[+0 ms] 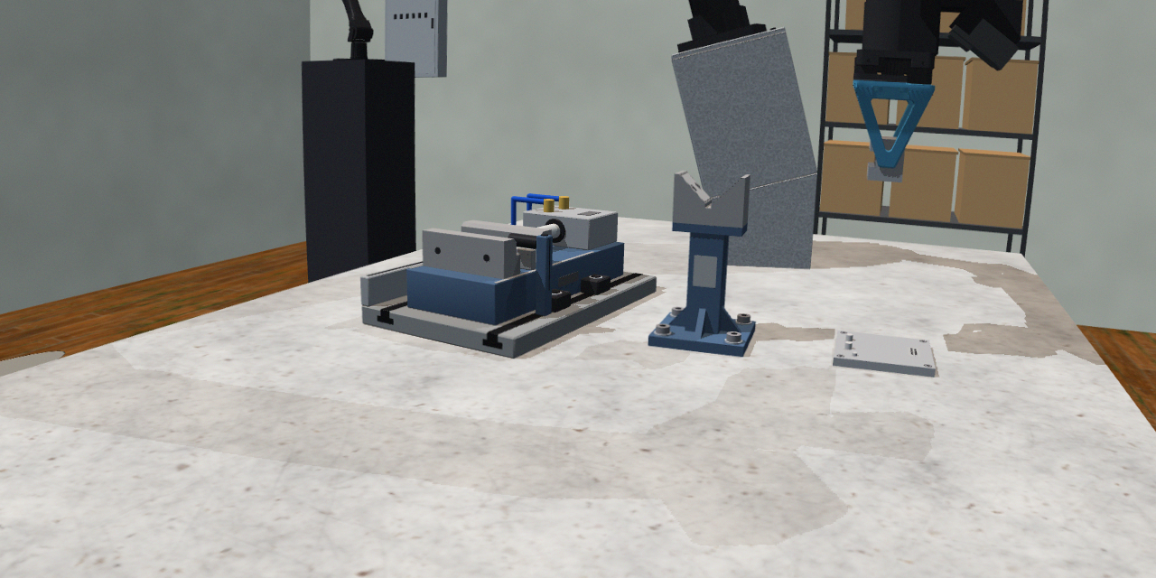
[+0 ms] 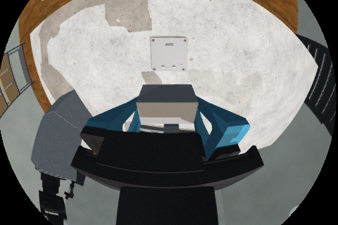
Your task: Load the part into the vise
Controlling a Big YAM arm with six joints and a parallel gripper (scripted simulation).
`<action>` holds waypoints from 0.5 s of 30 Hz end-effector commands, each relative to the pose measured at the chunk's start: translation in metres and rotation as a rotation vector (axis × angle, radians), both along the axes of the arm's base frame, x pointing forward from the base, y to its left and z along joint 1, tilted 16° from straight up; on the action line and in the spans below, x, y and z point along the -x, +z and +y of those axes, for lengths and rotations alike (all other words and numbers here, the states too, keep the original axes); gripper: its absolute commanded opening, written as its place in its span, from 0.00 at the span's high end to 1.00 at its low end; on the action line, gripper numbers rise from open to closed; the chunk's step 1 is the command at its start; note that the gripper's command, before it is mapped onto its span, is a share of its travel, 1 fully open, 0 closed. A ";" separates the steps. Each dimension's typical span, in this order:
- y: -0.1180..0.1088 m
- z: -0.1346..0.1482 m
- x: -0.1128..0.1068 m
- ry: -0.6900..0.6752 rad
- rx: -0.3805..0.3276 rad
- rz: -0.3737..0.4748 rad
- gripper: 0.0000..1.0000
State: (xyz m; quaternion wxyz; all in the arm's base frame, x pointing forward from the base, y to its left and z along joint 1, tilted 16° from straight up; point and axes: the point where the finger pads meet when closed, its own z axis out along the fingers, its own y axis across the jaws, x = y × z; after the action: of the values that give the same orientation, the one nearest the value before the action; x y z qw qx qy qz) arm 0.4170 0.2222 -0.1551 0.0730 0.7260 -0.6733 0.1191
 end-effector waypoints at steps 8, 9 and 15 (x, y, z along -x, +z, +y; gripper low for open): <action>0.050 0.025 -0.017 -0.010 -0.039 -0.054 1.00; 0.053 0.027 -0.017 -0.007 -0.040 -0.055 1.00; 0.065 0.035 -0.017 0.000 -0.044 -0.060 1.00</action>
State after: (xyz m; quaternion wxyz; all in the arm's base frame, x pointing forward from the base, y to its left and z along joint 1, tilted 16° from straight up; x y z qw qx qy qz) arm 0.4147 0.2309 -0.1209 0.0715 0.7251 -0.6744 0.1196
